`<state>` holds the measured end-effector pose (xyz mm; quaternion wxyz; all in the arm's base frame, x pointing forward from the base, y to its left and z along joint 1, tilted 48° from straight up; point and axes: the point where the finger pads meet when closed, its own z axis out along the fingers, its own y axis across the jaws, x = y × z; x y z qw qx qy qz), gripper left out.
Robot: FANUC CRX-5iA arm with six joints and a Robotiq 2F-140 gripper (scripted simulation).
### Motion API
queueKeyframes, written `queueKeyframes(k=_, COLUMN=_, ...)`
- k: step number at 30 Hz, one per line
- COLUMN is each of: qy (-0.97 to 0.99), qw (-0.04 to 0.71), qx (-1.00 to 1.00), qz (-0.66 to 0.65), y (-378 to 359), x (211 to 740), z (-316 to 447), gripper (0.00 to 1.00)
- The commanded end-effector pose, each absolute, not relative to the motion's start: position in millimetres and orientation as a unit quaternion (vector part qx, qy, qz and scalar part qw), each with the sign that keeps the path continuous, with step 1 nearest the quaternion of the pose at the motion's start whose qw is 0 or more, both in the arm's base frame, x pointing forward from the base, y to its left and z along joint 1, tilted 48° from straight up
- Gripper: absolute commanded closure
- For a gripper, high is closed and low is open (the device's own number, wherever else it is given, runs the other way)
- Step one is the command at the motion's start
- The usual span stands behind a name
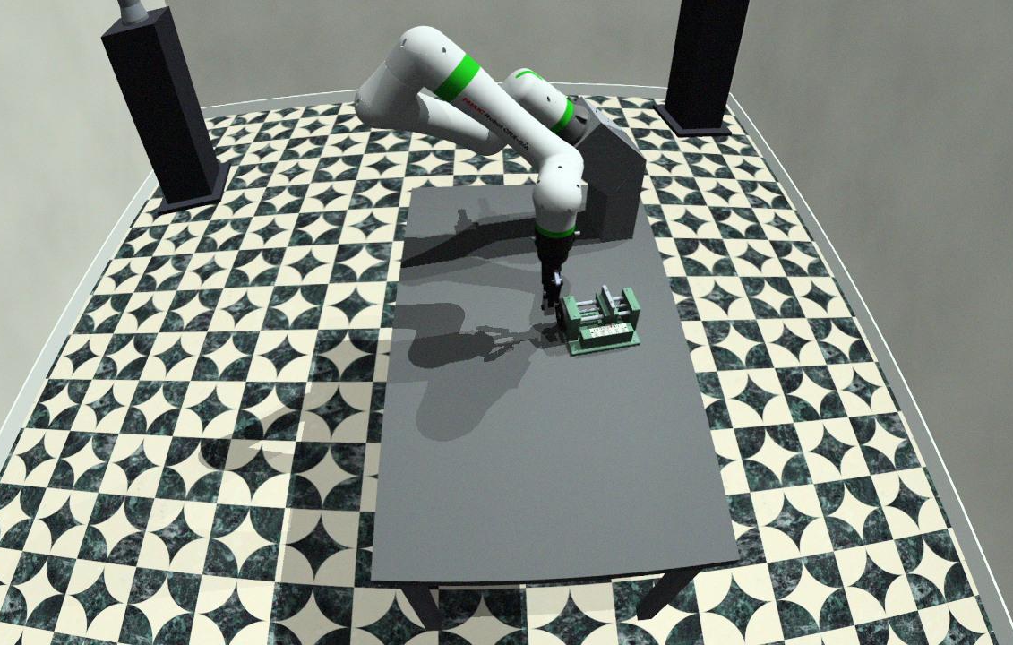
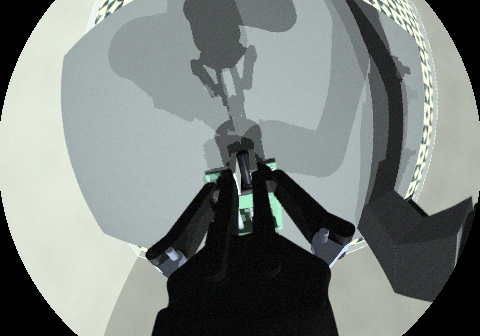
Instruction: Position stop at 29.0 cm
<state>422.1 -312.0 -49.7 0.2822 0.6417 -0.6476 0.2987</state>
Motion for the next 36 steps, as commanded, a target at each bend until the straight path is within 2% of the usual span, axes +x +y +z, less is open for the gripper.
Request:
queueKeyframes(k=1, qy=-0.648, qw=0.282, qx=0.642, qz=0.298, y=-311, x=431, z=-49, gripper=0.96)
queueKeyframes(k=19, qy=-0.648, qw=0.282, qx=0.642, qz=0.298, y=-325, x=460, z=-60, gripper=0.96)
queueKeyframes(k=36, qy=-0.648, qw=0.282, qx=0.642, qz=0.298, y=-342, x=462, z=-76, gripper=0.96)
